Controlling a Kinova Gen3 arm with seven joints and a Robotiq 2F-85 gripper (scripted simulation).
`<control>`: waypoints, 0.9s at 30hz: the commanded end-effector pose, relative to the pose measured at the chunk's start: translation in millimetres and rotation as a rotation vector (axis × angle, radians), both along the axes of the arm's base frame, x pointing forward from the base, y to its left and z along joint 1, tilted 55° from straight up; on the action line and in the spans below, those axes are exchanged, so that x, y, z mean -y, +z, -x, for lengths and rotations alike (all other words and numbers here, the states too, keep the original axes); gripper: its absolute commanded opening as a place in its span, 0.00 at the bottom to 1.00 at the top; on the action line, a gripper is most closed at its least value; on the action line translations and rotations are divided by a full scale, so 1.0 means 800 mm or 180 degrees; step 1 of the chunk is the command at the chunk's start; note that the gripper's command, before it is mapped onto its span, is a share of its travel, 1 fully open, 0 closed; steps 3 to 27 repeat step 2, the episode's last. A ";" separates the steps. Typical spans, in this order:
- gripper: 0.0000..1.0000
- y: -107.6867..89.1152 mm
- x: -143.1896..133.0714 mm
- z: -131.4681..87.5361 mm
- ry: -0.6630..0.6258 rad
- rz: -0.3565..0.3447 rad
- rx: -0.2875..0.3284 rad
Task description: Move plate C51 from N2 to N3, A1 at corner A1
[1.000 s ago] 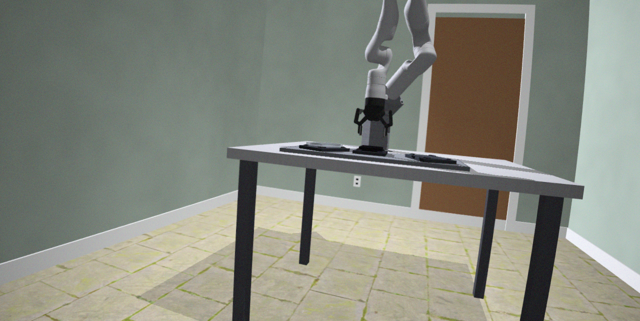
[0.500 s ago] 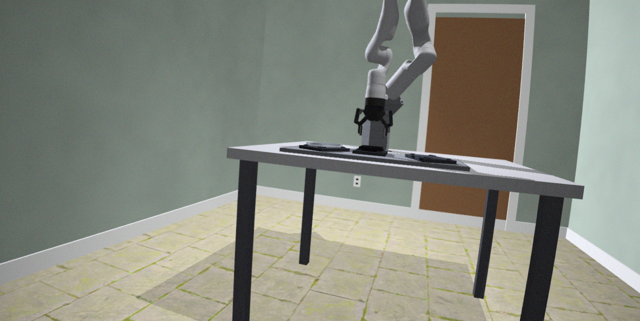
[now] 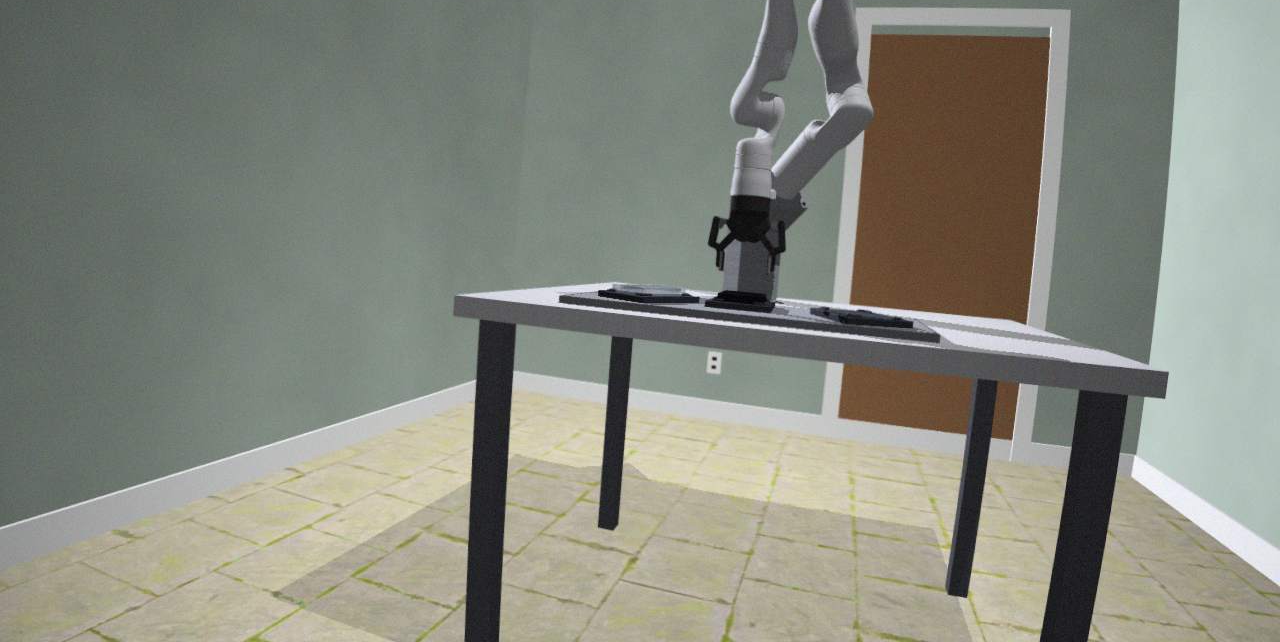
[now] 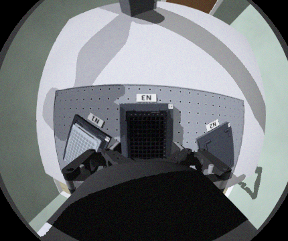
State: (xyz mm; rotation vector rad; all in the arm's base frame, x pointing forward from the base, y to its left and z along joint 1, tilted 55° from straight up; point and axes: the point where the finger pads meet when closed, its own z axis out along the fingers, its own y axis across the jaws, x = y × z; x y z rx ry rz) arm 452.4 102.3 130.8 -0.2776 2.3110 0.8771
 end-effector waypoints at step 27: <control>1.00 0.000 0.001 0.000 -0.0003 0.0001 0.0001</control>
